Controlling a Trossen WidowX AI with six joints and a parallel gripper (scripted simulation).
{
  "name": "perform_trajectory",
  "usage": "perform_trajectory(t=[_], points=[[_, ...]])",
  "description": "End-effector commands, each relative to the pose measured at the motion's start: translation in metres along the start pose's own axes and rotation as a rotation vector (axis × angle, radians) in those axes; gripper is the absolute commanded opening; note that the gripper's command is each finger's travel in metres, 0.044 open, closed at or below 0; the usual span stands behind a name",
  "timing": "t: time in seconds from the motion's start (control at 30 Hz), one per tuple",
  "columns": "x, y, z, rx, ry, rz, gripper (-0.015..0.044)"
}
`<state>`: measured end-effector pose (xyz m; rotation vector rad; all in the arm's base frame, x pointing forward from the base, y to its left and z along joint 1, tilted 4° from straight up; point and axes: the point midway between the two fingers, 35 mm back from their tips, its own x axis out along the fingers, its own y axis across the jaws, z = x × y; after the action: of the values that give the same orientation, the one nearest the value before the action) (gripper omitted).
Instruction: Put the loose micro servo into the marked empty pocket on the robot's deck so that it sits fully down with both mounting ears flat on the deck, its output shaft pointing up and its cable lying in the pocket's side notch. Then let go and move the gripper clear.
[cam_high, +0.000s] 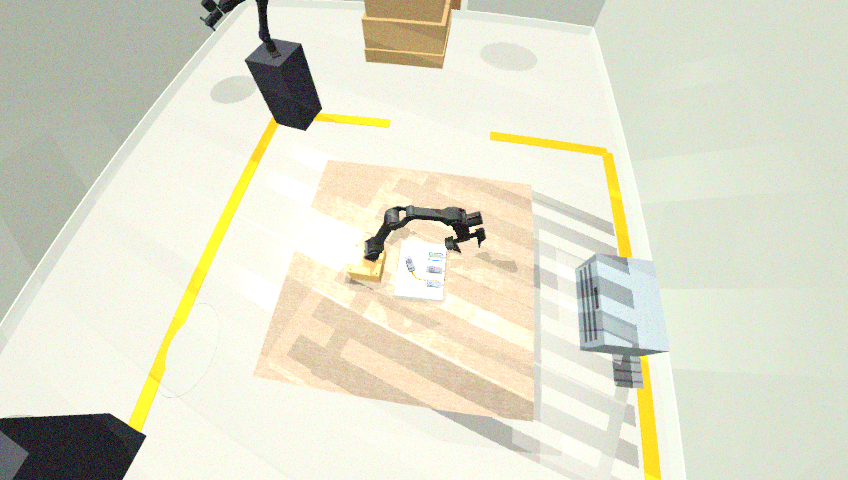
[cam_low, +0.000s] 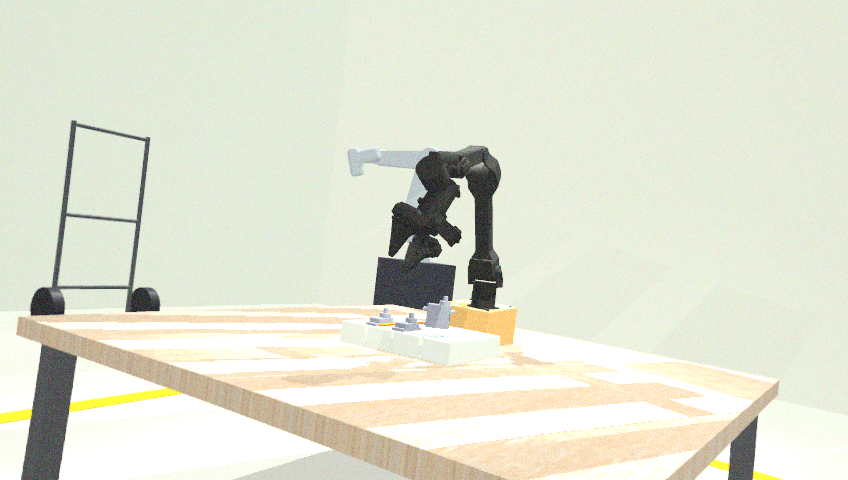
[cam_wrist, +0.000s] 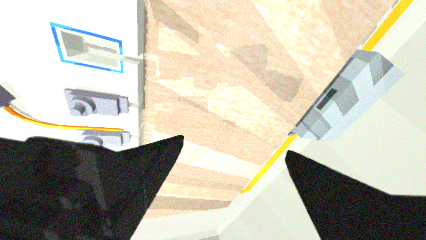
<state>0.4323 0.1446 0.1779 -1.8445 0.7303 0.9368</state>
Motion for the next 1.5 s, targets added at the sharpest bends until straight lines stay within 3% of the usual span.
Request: perform_trajectory(t=[0.0,1.47], points=[[-0.002,0.014,-0.006,0.139,-0.01,0.028,0.044],[-0.02,0.153,-0.043,1.559,0.093,0.306,0.044]])
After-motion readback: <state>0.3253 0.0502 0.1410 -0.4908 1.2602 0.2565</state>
